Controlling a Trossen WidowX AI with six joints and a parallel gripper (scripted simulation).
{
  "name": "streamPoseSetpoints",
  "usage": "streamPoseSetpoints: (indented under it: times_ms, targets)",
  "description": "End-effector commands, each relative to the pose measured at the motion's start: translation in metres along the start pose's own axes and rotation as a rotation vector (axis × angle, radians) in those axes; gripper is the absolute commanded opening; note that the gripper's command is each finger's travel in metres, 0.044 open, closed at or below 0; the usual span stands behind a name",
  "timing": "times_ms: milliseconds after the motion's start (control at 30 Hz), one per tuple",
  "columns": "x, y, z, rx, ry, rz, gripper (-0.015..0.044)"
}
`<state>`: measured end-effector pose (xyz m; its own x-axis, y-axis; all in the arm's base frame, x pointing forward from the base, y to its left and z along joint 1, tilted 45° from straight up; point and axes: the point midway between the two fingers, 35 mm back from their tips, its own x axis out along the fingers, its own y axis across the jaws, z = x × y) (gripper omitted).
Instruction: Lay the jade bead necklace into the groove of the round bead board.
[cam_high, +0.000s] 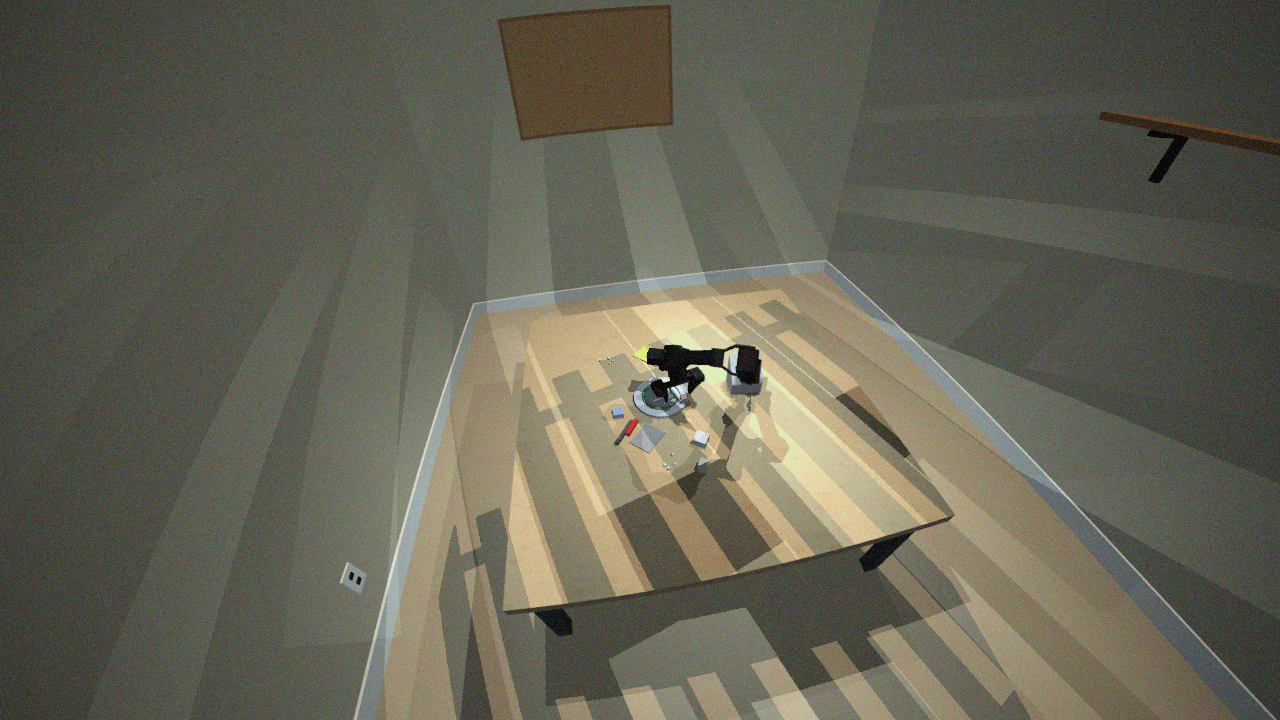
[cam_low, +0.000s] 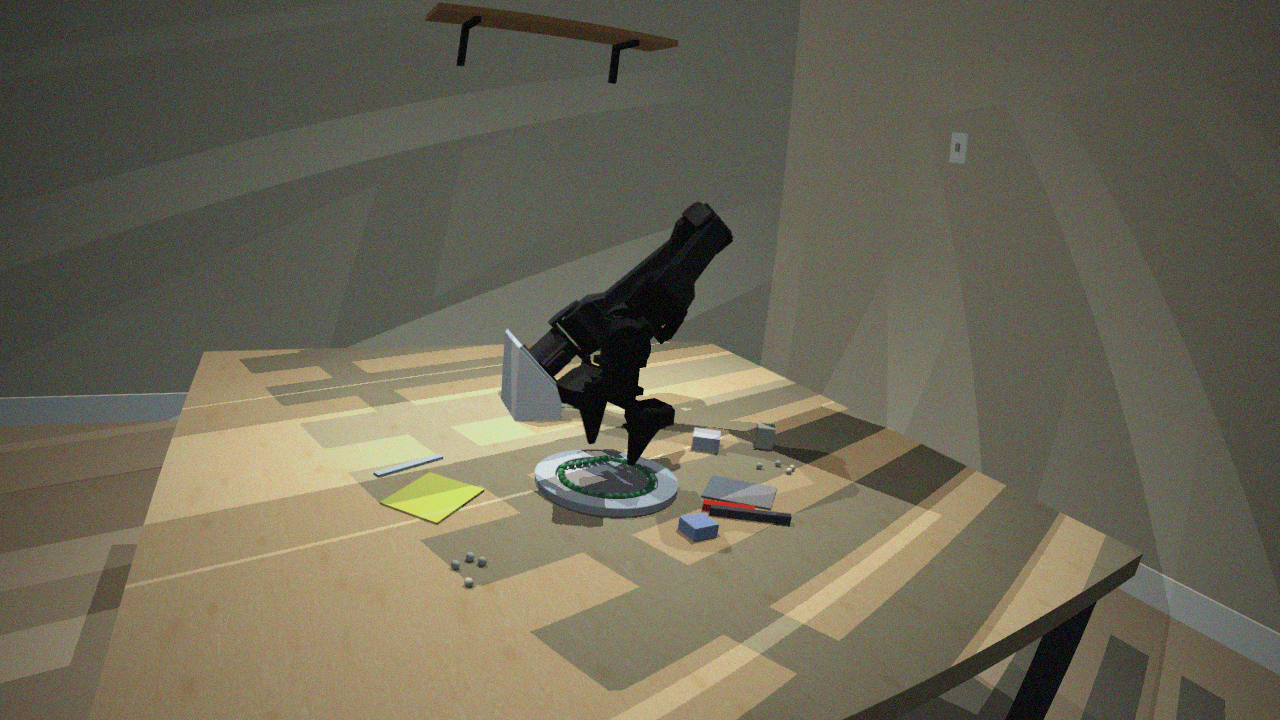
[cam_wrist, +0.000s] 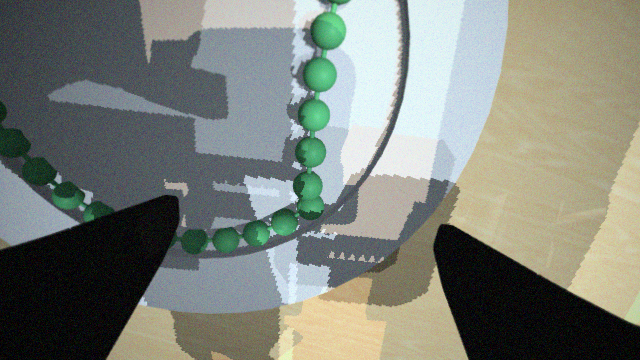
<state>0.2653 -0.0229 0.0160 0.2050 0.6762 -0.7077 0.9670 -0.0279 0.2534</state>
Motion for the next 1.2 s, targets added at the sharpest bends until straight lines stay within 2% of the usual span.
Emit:
streamPoseSetpoints:
  times_ms: [0, 333, 733, 1033, 1167]
  targets:
    - [-0.001, 0.001, 0.000, -0.005, -0.002, 0.001, 0.0440]
    - [-0.001, 0.001, 0.000, -0.005, -0.002, 0.001, 0.0440]
    - [-0.032, -0.001, 0.079, -0.224, -0.009, -0.001, 0.0125]
    - [-0.016, -0.002, 0.084, -0.239, -0.008, 0.000, 0.0120]
    - [-0.025, 0.002, 0.085, -0.250, -0.024, 0.007, 0.0120]
